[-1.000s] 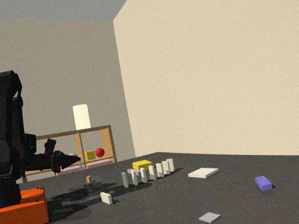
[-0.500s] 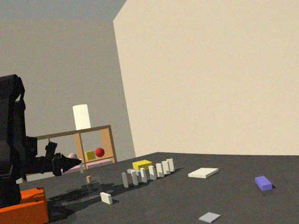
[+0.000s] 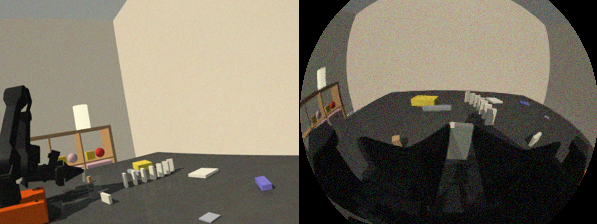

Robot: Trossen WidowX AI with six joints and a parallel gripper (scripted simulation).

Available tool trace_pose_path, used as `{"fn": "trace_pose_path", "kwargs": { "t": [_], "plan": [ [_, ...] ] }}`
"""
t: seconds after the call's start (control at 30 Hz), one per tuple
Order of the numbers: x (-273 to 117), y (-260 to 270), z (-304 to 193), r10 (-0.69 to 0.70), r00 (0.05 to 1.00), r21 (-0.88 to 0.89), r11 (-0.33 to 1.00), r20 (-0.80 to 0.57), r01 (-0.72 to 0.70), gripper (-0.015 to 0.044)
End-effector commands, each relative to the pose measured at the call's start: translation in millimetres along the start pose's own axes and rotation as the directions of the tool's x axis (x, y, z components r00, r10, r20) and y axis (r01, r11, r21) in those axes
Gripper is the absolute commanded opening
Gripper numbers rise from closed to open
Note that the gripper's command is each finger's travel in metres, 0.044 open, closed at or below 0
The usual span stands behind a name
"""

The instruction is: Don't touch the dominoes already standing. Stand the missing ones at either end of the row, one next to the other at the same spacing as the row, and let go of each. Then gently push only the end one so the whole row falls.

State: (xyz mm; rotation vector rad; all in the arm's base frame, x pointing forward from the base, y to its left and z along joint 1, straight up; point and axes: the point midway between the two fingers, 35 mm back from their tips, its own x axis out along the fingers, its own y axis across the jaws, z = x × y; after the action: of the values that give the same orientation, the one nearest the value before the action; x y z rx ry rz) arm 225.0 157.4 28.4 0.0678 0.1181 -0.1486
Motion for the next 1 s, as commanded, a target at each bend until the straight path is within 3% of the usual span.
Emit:
{"fn": "trace_pose_path", "kwargs": {
  "t": [0.0, 0.6, 0.97],
  "plan": [
    [2, -1, -11, 0.003, 1.000, 0.002, 1.000, -0.012, -0.003, 0.0107],
    [4, -5, -26, 0.004, 1.000, 0.014, 1.000, -0.026, -0.004, 0.0107],
    [4, -5, -26, 0.004, 1.000, 0.014, 1.000, -0.026, -0.004, 0.0396]
  ]
}}
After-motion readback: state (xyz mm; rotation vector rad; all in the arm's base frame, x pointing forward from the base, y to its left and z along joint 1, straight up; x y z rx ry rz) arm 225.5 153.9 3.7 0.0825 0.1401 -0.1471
